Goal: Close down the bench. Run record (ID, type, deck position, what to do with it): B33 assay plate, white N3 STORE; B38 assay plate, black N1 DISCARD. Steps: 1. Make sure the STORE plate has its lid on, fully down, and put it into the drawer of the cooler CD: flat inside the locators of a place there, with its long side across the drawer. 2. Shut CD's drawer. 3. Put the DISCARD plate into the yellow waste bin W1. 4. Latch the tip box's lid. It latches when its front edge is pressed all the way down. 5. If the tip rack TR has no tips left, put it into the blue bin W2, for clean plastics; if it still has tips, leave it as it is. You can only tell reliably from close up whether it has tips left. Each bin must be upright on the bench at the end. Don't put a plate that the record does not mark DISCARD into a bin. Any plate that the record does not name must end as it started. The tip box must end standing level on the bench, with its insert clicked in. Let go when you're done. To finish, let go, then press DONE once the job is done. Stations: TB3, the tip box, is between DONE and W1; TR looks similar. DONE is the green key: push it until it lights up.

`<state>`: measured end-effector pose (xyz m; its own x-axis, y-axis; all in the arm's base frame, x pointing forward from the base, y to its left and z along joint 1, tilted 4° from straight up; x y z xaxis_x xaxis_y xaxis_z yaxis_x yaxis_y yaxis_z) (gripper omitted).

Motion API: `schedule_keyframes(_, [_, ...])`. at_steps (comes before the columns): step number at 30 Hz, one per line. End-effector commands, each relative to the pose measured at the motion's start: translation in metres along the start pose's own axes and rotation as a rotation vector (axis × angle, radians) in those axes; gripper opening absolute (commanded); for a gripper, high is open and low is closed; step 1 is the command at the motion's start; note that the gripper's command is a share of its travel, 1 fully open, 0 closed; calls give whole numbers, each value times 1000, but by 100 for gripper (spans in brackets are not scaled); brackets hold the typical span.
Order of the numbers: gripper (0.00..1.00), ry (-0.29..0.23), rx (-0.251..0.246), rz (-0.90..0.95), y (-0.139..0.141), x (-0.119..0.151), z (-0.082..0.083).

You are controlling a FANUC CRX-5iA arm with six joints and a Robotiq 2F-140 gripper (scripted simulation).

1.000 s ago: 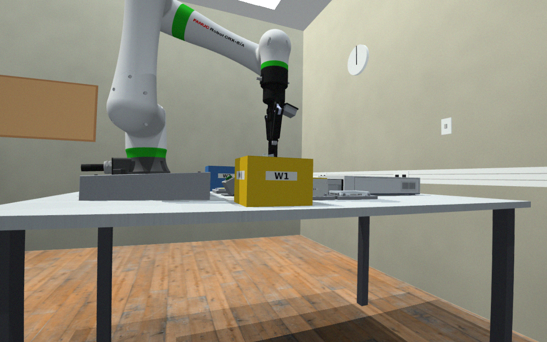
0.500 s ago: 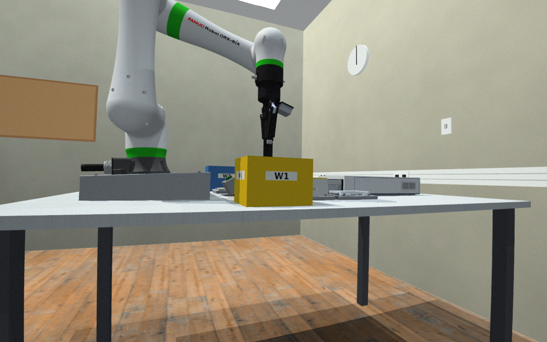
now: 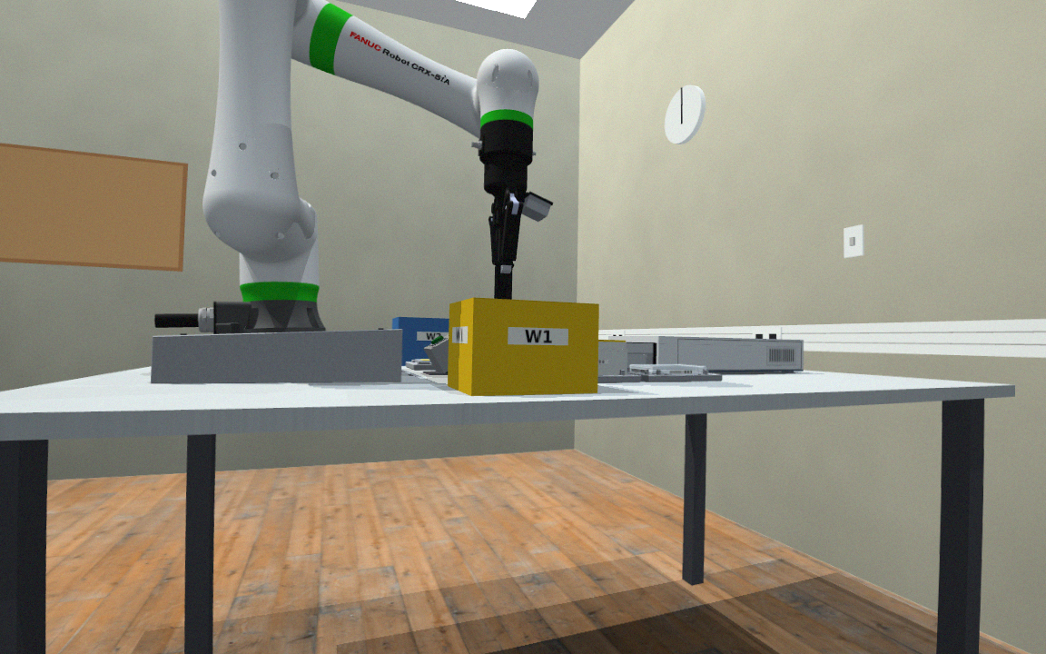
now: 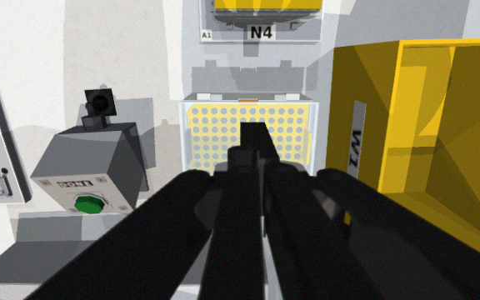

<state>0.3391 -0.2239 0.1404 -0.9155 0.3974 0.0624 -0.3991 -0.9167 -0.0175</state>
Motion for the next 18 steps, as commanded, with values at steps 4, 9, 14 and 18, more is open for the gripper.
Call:
schedule_keyframes(4, [10,2,0,0,0,1,1])
schedule_keyframes(9, [10,2,0,0,0,0,1])
schedule_keyframes(14, [10,2,0,0,0,0,1])
schedule_keyframes(18, [10,2,0,0,0,1,5])
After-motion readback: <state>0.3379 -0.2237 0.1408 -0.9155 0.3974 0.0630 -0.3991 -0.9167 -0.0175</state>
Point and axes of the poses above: the point where the finger pads meet when closed, its own z axis back along the fingers, its own y axis across the jaws, x = y × z, the point moved 7 cm from there along z, back along the fingers, and after that the axes turned 13 degrees about -z, right-handed, at the moved point
